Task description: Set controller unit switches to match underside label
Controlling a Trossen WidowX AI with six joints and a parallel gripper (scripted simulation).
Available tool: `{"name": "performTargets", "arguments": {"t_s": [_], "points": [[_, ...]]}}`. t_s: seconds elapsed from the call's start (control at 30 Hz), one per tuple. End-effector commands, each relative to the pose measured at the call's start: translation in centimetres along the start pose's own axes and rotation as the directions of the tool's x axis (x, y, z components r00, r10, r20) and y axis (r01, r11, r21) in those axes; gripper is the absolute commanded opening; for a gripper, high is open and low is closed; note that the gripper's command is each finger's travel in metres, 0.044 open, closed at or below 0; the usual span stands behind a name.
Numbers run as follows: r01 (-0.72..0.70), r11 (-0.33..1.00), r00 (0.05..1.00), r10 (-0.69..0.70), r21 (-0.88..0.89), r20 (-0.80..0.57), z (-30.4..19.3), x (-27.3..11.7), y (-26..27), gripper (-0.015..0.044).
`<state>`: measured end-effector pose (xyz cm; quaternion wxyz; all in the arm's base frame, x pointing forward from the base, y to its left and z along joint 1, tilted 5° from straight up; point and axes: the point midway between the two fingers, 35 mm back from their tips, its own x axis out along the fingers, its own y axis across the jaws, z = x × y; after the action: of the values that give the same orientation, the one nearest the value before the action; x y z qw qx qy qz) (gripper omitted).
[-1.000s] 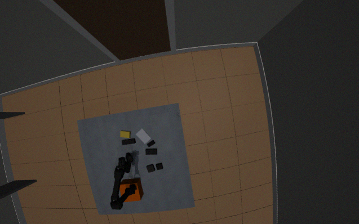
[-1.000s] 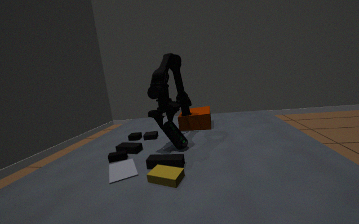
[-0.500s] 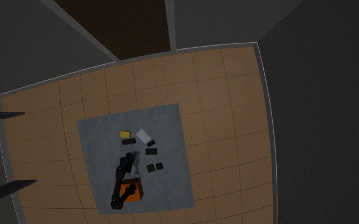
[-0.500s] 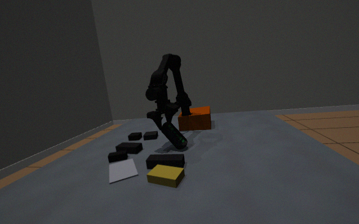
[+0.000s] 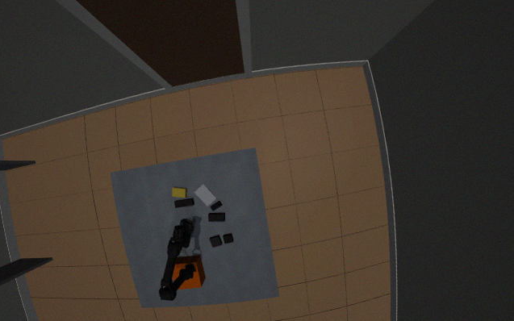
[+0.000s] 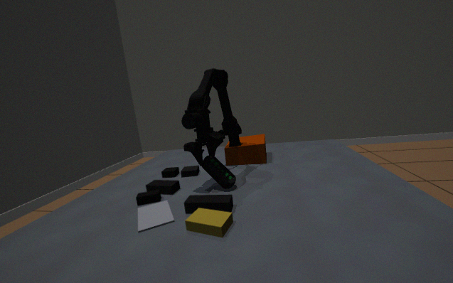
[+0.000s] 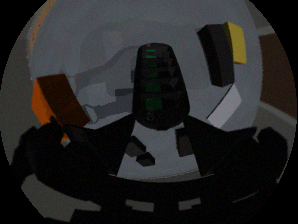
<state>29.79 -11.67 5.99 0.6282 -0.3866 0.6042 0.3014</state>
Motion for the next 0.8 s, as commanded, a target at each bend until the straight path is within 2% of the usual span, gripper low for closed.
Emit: {"name": "performTargets", "arguments": {"t_s": [0.0,0.77], "points": [[-0.017,1.0,1.0,0.017,-0.011,0.01,0.1,0.6,0.4,0.0337],[-0.017,1.0,1.0,0.017,-0.011,0.009,-1.2,1.9,0.5,0.0337]]}}
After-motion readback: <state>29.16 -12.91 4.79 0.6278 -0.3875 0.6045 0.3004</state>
